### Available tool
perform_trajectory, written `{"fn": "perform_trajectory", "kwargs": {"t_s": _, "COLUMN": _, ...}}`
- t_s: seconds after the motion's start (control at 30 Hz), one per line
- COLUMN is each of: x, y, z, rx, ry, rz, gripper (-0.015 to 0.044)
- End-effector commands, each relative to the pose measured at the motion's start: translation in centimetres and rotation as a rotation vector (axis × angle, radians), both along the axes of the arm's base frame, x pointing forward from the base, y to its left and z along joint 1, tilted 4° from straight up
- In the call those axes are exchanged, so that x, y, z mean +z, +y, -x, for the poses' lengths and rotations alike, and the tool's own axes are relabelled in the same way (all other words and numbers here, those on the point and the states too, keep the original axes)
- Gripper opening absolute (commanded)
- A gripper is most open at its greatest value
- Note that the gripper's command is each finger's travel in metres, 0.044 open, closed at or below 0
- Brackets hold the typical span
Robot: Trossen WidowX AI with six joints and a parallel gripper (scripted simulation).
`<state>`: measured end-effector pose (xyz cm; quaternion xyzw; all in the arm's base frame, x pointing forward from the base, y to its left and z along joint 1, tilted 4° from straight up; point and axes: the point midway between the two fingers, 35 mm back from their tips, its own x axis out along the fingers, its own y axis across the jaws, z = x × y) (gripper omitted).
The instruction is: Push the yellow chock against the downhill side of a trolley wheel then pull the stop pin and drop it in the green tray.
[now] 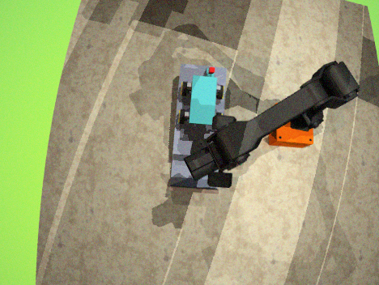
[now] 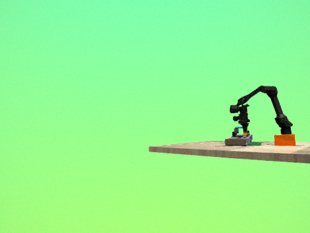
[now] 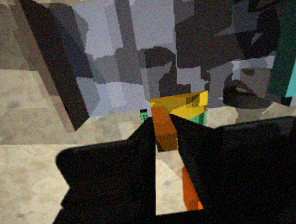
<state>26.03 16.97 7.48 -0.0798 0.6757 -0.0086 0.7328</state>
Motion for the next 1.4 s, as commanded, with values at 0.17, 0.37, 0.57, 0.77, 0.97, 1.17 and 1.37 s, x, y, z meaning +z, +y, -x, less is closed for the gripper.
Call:
{"fn": "perform_trajectory", "kwargs": {"t_s": 0.17, "x": -2.0, "y": -0.4, "z": -0.1, "rx": 0.004, "ry": 0.007, "rz": 0.011, "gripper": 0.0}}
{"fn": "perform_trajectory", "kwargs": {"t_s": 0.37, "x": -1.8, "y": -0.6, "z": -0.1, "rx": 0.004, "ry": 0.007, "rz": 0.011, "gripper": 0.0}}
{"fn": "perform_trajectory", "kwargs": {"t_s": 0.57, "x": -1.8, "y": -1.3, "z": -0.2, "rx": 0.004, "ry": 0.007, "rz": 0.012, "gripper": 0.0}}
{"fn": "perform_trajectory", "kwargs": {"t_s": 0.77, "x": -1.8, "y": -1.9, "z": -0.2, "rx": 0.004, "ry": 0.007, "rz": 0.012, "gripper": 0.0}}
{"fn": "perform_trajectory", "kwargs": {"t_s": 0.97, "x": -1.8, "y": -2.4, "z": -0.2, "rx": 0.004, "ry": 0.007, "rz": 0.013, "gripper": 0.0}}
{"fn": "perform_trajectory", "kwargs": {"t_s": 1.17, "x": -1.7, "y": -2.8, "z": -0.3, "rx": 0.004, "ry": 0.007, "rz": 0.013, "gripper": 0.0}}
{"fn": "perform_trajectory", "kwargs": {"t_s": 1.37, "x": -1.6, "y": -3.2, "z": -0.3, "rx": 0.004, "ry": 0.007, "rz": 0.014, "gripper": 0.0}}
